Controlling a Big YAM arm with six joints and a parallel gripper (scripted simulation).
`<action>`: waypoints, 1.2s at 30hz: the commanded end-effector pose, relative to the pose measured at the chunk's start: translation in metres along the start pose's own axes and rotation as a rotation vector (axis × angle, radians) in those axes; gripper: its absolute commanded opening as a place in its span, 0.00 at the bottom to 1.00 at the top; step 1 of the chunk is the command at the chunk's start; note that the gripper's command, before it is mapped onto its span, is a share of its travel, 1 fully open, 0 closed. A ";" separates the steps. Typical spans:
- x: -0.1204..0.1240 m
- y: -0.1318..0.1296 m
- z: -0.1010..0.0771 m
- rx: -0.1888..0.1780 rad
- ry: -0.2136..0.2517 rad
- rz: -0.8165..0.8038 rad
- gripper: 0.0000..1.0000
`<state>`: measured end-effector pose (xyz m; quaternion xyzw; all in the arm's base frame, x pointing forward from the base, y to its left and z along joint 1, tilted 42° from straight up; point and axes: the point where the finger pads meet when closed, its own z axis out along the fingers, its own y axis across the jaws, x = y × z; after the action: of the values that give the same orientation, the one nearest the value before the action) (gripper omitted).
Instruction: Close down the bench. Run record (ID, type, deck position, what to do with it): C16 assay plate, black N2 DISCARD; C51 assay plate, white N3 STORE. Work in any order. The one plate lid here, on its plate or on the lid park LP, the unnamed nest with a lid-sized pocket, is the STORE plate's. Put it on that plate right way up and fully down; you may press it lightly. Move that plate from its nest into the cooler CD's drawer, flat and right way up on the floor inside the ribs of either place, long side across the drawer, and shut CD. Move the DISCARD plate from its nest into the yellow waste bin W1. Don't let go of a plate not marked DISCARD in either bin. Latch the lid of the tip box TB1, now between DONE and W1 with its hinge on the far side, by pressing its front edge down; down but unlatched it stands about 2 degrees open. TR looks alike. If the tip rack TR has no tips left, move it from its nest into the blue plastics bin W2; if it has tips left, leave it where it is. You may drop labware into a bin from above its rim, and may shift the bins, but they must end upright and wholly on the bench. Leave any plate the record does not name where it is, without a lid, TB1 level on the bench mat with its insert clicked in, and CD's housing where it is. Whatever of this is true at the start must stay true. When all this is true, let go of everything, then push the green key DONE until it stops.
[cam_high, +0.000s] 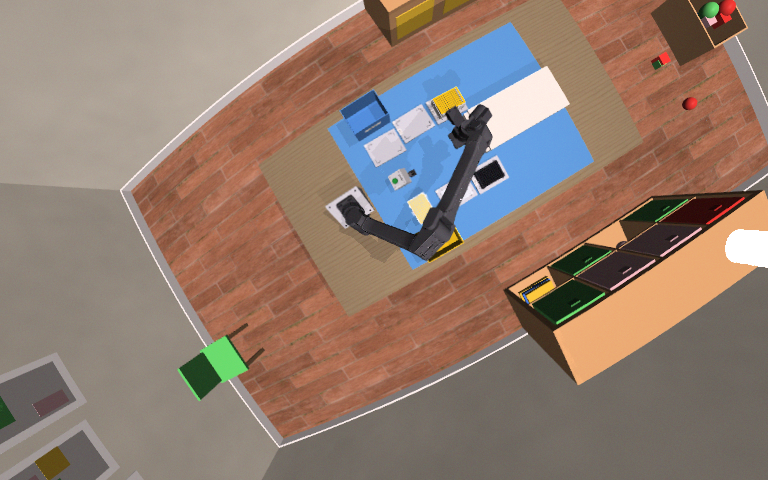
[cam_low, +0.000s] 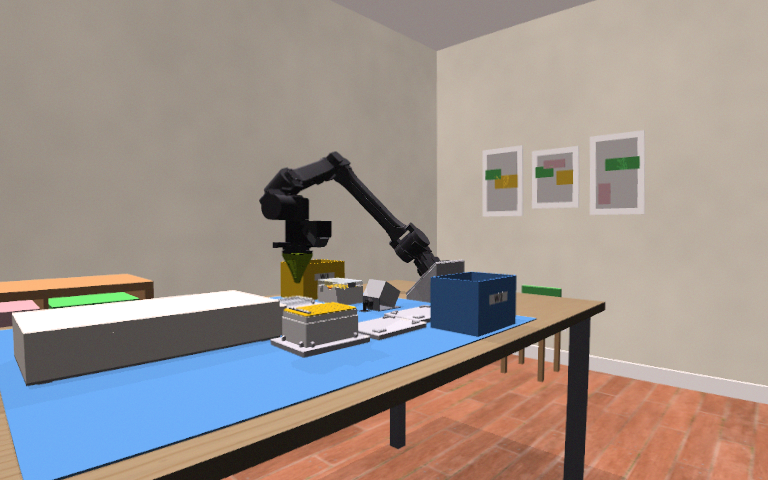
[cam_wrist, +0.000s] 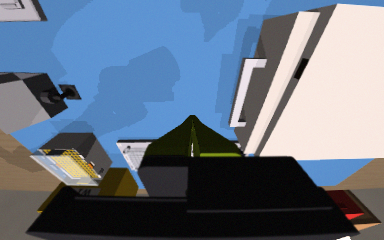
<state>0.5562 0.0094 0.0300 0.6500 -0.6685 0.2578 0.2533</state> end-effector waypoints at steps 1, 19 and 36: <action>0.001 -0.016 -0.039 0.058 -0.019 0.029 0.00; 0.000 -0.015 -0.059 0.056 -0.020 0.027 0.00; 0.003 -0.009 -0.057 0.029 -0.013 0.019 0.00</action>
<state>0.5566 0.0370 0.0596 0.6503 -0.6681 0.2581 0.2532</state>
